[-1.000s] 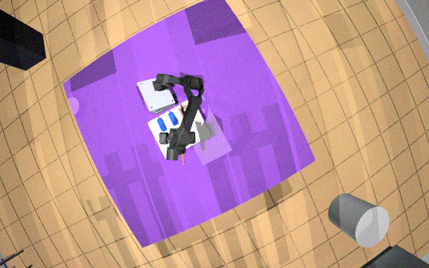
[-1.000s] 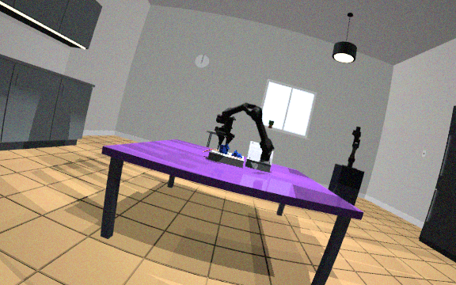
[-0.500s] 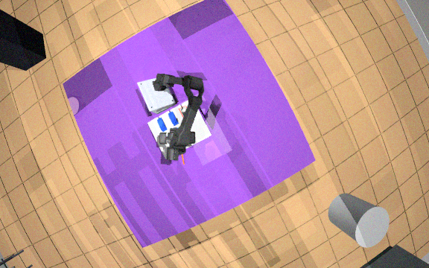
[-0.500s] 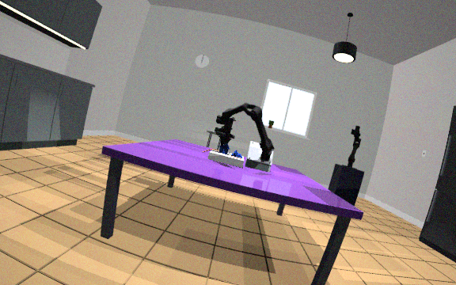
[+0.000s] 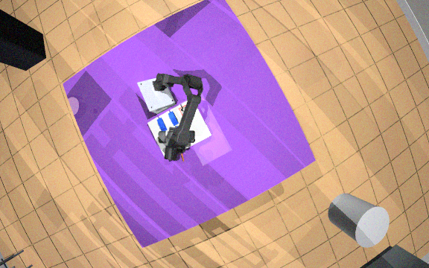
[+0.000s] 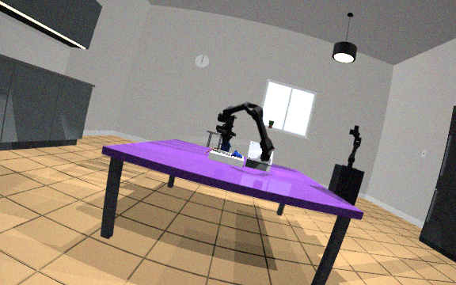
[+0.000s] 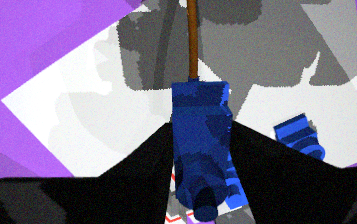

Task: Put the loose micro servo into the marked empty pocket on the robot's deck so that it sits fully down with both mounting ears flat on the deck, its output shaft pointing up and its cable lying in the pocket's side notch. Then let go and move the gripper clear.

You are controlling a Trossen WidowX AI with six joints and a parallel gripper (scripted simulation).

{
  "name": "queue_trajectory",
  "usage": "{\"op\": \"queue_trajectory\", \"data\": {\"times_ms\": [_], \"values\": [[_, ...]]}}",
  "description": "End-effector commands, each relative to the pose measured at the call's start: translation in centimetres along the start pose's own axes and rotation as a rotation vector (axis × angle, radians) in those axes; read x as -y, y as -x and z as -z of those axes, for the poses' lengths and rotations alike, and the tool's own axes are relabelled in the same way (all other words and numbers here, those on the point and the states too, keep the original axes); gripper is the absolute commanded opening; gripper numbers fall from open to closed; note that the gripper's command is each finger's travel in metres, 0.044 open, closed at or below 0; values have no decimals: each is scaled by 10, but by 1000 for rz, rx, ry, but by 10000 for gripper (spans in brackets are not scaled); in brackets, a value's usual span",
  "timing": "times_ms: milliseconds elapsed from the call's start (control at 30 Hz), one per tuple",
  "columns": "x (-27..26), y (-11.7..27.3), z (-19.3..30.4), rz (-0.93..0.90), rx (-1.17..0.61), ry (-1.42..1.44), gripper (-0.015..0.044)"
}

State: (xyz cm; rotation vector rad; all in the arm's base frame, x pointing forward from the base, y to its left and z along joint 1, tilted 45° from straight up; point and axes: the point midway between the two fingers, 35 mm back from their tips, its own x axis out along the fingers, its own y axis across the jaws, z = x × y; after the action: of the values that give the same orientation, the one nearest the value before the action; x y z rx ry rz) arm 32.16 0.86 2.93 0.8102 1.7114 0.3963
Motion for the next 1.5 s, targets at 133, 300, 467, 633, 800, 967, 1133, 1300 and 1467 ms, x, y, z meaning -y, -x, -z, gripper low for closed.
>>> {"op": "queue_trajectory", "data": {"times_ms": [133,300,467,633,800,967,1133,1300,1467], "values": [[0,11,2,3,13,7,0],[1,11,5,3,13,7,0],[4,11,16,3,13,6,0],[-4,10,20,3,12,6,0],[-30,10,33,1,11,6,0],[-58,10,47,0,11,6,0],[-66,10,52,0,10,0,0],[-66,10,52,-1,10,-113,0],[-66,10,52,-2,10,-287,0]]}}
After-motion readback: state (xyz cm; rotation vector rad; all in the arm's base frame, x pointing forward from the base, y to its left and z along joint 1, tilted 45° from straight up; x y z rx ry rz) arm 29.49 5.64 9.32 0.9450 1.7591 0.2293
